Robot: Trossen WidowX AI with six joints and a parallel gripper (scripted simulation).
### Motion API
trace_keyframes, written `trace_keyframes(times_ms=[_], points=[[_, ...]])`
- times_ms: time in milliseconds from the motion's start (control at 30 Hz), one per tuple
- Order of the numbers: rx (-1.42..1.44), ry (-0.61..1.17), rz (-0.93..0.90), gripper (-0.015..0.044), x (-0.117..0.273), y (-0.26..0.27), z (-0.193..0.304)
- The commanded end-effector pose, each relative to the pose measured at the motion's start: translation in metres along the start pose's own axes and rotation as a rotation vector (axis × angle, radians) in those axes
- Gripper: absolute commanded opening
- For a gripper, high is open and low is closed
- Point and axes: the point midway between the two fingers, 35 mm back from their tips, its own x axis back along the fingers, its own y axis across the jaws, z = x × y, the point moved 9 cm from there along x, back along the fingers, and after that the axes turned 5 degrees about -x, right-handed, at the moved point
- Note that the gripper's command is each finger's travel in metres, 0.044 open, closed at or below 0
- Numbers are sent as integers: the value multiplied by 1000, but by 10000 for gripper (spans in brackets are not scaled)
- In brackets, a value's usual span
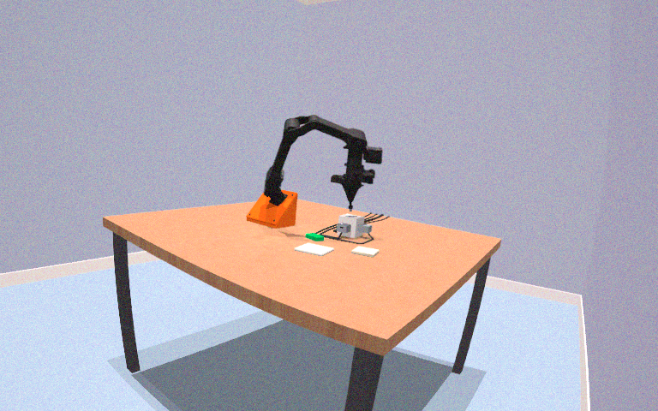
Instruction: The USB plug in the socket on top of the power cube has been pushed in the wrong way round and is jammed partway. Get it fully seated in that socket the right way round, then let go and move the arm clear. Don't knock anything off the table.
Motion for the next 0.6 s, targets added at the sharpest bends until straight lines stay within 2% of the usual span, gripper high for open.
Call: trace_keyframes(times_ms=[0, 567], points=[[-121, 1, 1, 0, 0, 0, 0], [-566, 1, 1, 0, 0, 0, 0]])
